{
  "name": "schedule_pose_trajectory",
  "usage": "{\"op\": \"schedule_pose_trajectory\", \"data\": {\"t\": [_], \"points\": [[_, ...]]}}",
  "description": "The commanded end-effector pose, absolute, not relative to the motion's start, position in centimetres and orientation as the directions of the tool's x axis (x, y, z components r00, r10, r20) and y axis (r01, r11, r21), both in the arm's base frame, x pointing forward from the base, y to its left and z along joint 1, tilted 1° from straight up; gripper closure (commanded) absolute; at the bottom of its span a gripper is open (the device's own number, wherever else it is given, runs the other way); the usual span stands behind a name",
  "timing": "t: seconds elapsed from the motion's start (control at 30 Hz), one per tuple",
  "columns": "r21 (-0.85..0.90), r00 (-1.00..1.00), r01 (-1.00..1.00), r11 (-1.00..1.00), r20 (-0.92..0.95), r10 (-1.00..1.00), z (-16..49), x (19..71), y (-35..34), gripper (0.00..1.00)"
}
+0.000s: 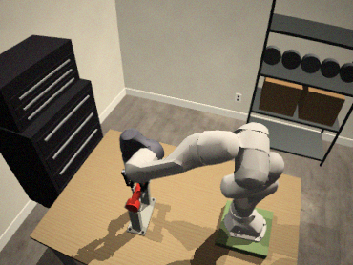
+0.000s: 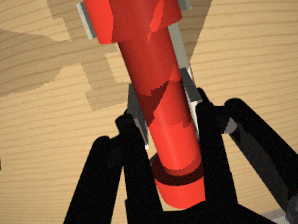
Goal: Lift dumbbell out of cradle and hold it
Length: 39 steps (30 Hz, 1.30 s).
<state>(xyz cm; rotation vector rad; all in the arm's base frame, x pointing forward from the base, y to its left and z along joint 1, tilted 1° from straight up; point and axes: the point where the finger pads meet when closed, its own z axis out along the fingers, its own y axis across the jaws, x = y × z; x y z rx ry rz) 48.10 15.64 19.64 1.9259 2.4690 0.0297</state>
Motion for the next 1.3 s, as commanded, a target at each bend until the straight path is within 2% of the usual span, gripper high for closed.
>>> {"op": "schedule_pose_trajectory", "data": {"t": [0.0, 1.27], "points": [[0.02, -0.237, 0.971, 0.237, 0.005, 0.971, 19.6, 48.1, 15.6, 1.0], [0.02, -0.236, 0.971, 0.236, 0.004, 0.972, 24.5, 48.0, 15.5, 1.0]]}}
